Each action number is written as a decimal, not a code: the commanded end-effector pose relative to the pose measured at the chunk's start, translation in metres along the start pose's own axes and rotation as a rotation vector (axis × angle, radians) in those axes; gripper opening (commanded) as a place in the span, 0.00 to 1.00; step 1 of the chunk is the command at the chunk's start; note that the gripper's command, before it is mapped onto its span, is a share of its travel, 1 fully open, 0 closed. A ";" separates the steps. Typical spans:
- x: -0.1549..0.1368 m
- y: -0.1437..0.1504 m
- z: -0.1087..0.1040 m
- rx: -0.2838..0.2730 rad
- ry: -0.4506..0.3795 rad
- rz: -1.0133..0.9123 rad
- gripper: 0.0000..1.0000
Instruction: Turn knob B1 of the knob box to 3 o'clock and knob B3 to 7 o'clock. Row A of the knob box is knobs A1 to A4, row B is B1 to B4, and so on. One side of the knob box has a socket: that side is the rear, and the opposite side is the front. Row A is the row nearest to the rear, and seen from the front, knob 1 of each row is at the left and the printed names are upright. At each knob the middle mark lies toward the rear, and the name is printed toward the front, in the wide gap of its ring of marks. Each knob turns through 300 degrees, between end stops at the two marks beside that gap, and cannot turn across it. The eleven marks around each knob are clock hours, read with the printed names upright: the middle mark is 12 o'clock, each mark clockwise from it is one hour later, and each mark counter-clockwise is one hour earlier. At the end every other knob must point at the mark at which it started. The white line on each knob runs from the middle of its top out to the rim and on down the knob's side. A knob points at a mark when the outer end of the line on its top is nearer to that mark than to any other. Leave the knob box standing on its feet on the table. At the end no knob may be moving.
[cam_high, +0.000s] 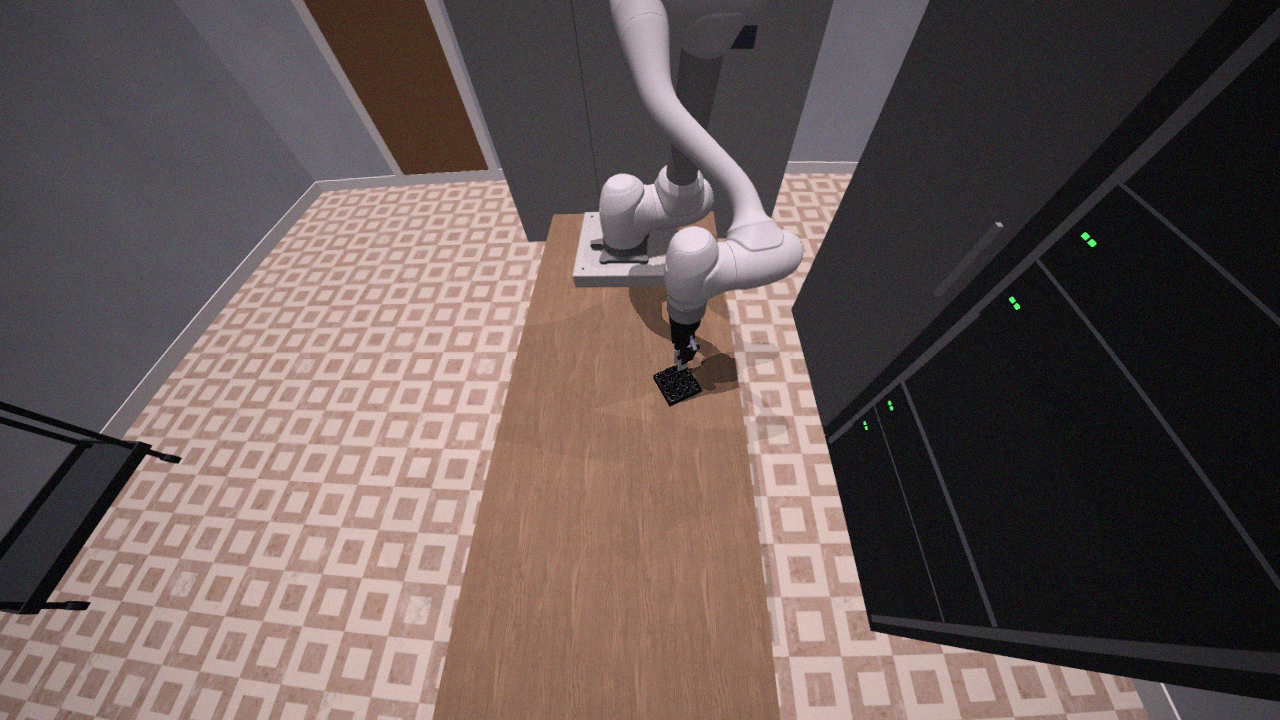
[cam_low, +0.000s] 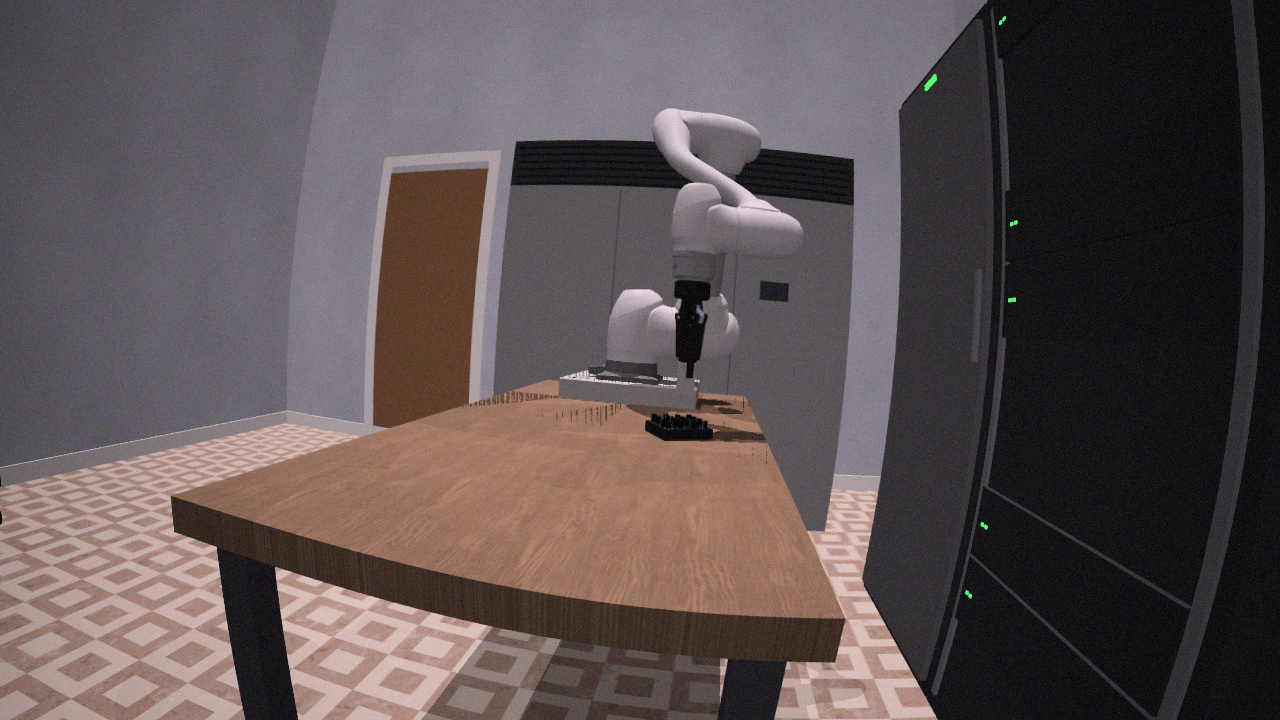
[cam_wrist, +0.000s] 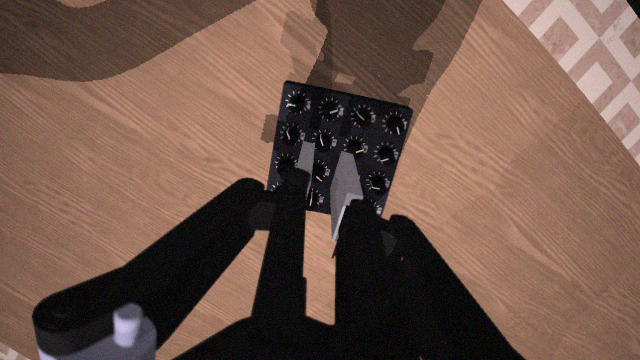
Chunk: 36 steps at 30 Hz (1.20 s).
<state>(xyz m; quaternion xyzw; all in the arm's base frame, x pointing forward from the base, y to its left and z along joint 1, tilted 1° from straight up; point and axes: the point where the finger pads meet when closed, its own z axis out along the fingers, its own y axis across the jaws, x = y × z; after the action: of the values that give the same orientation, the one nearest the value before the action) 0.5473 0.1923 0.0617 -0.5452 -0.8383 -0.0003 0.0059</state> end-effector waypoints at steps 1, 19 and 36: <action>0.000 0.000 0.000 0.000 0.000 -0.001 0.12; 0.000 0.000 0.011 0.000 0.001 -0.018 0.12; 0.000 0.000 0.032 0.000 0.001 -0.018 0.12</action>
<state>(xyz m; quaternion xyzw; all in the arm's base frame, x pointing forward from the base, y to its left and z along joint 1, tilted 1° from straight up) 0.5470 0.1923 0.0317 -0.5378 -0.8430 -0.0005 0.0061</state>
